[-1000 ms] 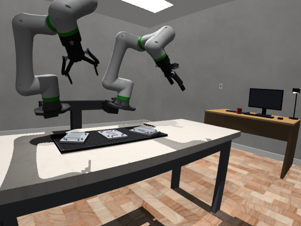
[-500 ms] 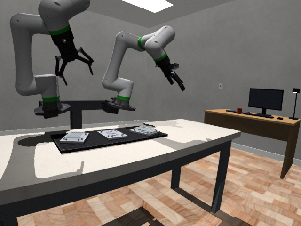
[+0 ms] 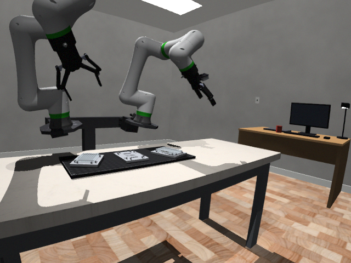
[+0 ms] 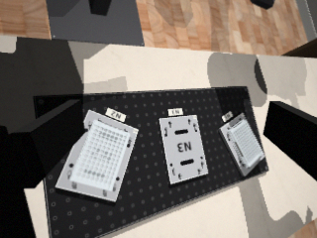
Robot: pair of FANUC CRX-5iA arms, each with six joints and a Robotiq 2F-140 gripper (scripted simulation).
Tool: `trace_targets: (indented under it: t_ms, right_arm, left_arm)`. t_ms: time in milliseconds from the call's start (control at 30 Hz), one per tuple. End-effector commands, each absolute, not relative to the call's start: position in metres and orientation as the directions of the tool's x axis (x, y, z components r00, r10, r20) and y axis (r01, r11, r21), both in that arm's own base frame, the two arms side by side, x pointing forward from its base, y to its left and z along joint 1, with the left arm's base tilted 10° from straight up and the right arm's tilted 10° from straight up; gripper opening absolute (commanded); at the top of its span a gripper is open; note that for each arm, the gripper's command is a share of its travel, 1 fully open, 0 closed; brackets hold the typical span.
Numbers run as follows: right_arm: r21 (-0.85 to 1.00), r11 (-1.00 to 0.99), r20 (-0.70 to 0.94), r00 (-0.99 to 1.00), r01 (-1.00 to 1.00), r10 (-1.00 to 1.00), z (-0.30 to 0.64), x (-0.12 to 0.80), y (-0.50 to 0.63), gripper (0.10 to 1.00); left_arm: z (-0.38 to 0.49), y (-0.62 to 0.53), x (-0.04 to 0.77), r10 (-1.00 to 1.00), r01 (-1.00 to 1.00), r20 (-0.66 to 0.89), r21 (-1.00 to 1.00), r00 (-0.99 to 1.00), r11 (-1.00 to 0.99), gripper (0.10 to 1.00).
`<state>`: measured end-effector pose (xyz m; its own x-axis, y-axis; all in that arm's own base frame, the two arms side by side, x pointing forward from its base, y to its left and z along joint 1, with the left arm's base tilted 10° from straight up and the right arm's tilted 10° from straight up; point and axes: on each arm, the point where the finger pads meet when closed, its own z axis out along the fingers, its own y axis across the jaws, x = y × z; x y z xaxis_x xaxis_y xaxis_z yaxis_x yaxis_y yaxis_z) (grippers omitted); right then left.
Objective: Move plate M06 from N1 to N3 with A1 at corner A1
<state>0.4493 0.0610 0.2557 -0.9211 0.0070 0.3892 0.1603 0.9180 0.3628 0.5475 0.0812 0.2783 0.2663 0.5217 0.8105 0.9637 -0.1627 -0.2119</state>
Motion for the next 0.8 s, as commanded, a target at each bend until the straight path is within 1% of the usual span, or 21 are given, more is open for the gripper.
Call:
trace_targets:
  t_ms: [0, 767]
  right_arm:
    - [0.378, 0.916, 0.361, -0.932, 0.132, -0.014, 0.257, 0.451, 0.048, 1.000]
    - [0.419, 0.908, 0.235, -0.966, 0.001, -0.108, 0.261, 0.455, -0.010, 1.000]
  left_arm:
    - [0.279, 0.081, 0.548, 0.522, 0.964, 0.811, -0.210, 0.265, -0.163, 1.000]
    - [0.279, 0.081, 0.548, 0.522, 0.964, 0.811, -0.210, 0.265, -0.163, 1.000]
